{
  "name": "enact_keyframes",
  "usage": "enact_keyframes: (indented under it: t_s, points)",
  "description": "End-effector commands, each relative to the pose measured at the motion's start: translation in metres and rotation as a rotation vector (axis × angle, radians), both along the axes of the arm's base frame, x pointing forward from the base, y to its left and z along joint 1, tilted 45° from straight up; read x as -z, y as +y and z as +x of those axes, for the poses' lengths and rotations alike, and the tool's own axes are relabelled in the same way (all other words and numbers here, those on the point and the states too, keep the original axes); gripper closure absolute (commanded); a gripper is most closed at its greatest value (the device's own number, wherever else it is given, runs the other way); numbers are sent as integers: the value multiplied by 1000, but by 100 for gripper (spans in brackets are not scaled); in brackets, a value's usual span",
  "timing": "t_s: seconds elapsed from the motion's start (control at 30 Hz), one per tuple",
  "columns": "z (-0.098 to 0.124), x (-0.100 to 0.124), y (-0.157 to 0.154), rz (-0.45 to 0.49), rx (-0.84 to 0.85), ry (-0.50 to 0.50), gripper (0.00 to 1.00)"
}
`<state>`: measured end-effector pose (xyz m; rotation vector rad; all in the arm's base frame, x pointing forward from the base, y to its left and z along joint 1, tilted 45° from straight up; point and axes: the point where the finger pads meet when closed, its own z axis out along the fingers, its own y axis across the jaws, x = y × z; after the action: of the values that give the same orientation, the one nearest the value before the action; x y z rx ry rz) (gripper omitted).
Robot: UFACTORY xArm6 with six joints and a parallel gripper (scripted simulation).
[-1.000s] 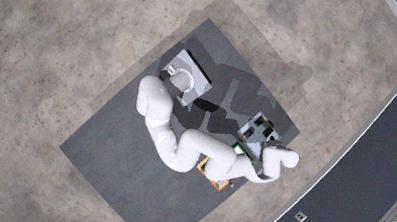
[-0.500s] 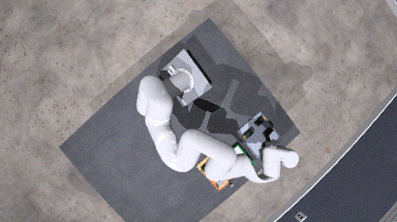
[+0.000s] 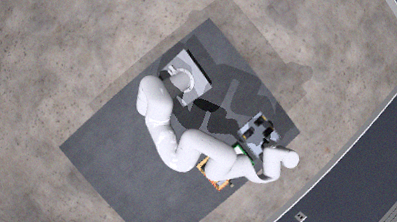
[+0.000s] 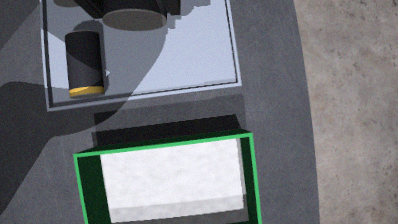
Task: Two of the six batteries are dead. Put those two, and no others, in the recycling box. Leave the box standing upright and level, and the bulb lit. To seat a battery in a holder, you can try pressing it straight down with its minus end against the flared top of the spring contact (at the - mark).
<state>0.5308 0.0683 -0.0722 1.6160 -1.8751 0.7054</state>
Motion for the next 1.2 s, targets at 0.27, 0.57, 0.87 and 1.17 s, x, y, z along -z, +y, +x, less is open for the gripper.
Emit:
enact_keyframes:
  t_s: [0.27, 0.57, 0.87, 1.17]
  points:
    - [1, -1, 2, 10, -74, 71, 72]
    - [1, -1, 2, 11, -83, 80, 72]
    - [1, -1, 2, 11, -84, 81, 72]
    - [3, -9, -6, 11, -84, 81, 72]
